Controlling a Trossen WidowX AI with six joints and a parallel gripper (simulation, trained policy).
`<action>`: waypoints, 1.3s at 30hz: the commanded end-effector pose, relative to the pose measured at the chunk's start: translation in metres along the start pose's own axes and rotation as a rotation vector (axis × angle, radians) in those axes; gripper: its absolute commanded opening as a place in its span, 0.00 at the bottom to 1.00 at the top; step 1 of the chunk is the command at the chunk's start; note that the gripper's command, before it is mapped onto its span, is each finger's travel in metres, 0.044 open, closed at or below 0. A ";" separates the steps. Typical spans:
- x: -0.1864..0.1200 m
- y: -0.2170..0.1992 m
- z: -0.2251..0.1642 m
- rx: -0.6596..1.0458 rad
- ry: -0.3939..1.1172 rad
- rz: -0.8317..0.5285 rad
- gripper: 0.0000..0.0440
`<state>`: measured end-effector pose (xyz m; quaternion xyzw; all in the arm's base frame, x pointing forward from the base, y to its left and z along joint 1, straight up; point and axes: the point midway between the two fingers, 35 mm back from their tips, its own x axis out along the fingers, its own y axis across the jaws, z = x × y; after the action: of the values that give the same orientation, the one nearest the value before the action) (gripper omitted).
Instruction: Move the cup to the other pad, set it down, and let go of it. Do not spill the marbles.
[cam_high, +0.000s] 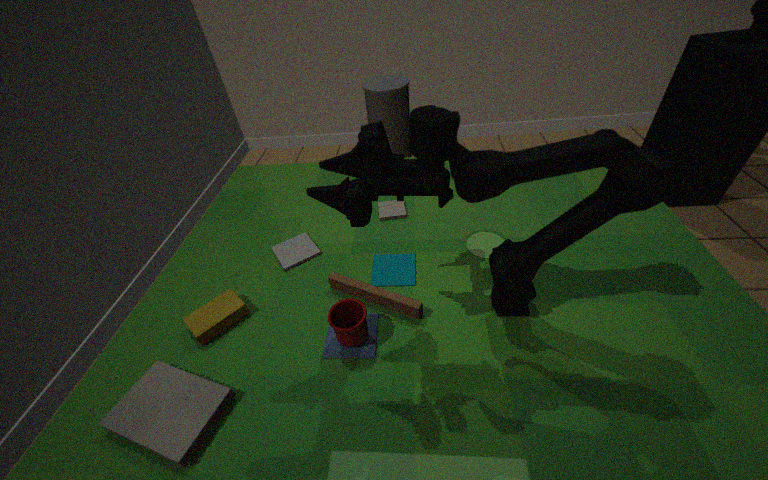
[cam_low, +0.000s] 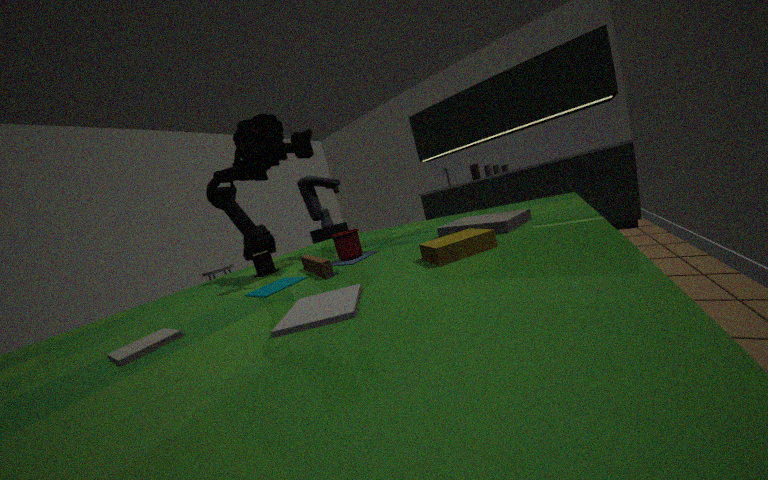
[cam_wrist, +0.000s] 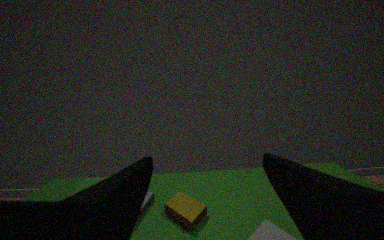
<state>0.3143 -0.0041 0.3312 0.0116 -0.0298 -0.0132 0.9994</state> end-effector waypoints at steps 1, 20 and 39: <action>0.000 0.001 0.000 0.001 0.003 0.002 0.85; 0.014 0.013 0.001 0.094 0.151 0.028 0.18; 0.031 0.036 -0.002 0.290 0.374 0.043 0.27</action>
<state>0.3445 0.0272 0.3323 0.1421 0.1385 0.0132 0.9800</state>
